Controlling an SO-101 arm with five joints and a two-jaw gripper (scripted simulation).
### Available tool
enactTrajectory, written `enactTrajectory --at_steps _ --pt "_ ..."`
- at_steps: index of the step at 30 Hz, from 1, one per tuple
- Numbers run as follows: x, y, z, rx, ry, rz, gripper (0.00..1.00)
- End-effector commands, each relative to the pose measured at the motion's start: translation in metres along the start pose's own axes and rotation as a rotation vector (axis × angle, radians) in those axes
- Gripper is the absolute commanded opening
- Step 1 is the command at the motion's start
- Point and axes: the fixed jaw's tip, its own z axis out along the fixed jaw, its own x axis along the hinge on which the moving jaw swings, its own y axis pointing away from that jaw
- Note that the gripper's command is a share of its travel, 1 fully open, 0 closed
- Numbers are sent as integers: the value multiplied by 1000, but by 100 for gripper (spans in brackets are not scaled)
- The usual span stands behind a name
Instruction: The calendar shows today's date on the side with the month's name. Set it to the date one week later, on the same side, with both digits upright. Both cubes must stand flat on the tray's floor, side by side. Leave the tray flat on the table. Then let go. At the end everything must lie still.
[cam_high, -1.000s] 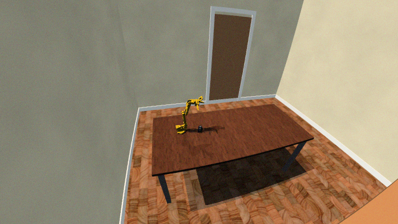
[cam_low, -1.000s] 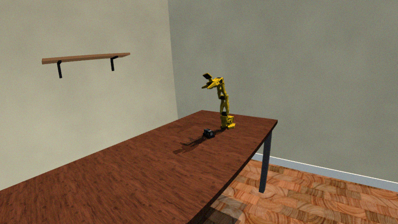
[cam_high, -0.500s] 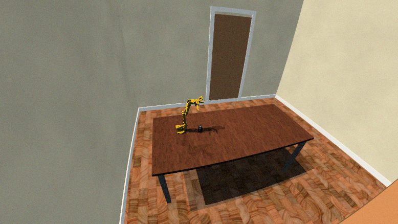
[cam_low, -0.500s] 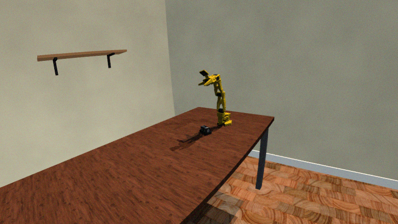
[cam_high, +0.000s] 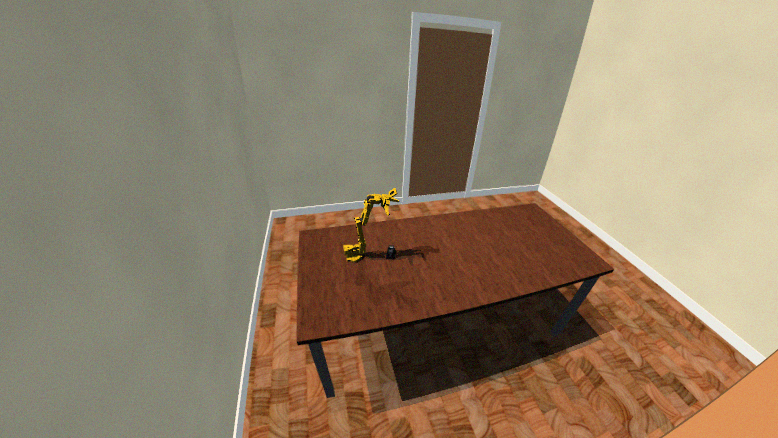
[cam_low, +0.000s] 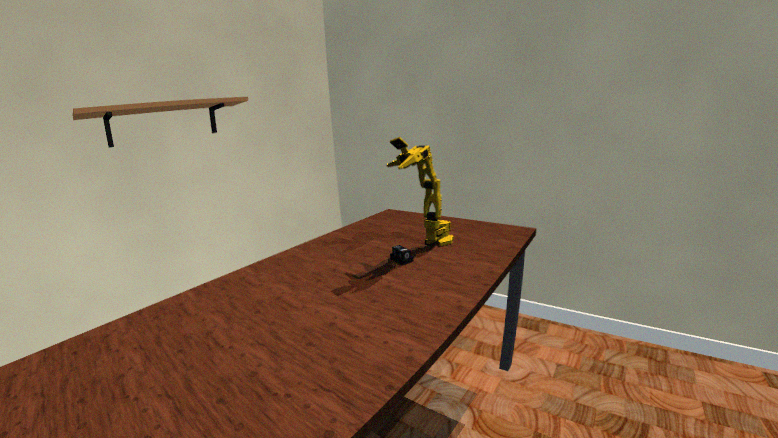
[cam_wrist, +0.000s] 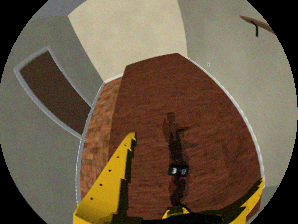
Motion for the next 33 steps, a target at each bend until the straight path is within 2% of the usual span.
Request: enactTrajectory --at_steps 1,15,30,33 --pt "0 -1 -1 3 1 -30 99" --pt "12 -6 5 22 59 -205 95" --pt "41 -20 17 24 208 -608 85" --pt "44 -22 17 21 221 -641 85"
